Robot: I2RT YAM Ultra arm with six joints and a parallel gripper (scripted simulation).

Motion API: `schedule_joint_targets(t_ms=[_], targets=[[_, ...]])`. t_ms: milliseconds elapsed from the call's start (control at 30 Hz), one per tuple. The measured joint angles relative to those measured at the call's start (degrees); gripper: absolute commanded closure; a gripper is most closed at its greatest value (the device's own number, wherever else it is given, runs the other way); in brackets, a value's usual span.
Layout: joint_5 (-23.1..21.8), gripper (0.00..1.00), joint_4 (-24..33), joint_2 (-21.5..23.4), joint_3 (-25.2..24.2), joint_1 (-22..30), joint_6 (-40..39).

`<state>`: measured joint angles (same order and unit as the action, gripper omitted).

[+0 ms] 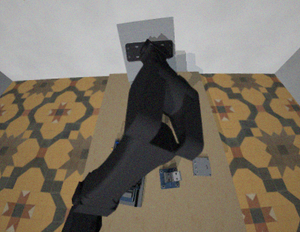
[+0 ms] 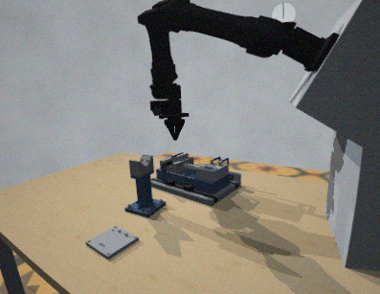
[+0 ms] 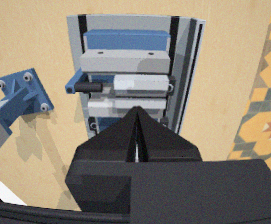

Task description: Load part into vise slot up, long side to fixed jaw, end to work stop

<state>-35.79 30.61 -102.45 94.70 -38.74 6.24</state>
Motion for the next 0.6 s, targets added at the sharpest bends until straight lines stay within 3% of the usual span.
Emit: schedule_joint_targets(t_ms=[300,600], targets=[[-0.7,1.0,-0.2,-0.2,0.0,-0.4,0.3],[-3.0,1.0,-1.0,-3.6,0.0,-5.4,2.4]])
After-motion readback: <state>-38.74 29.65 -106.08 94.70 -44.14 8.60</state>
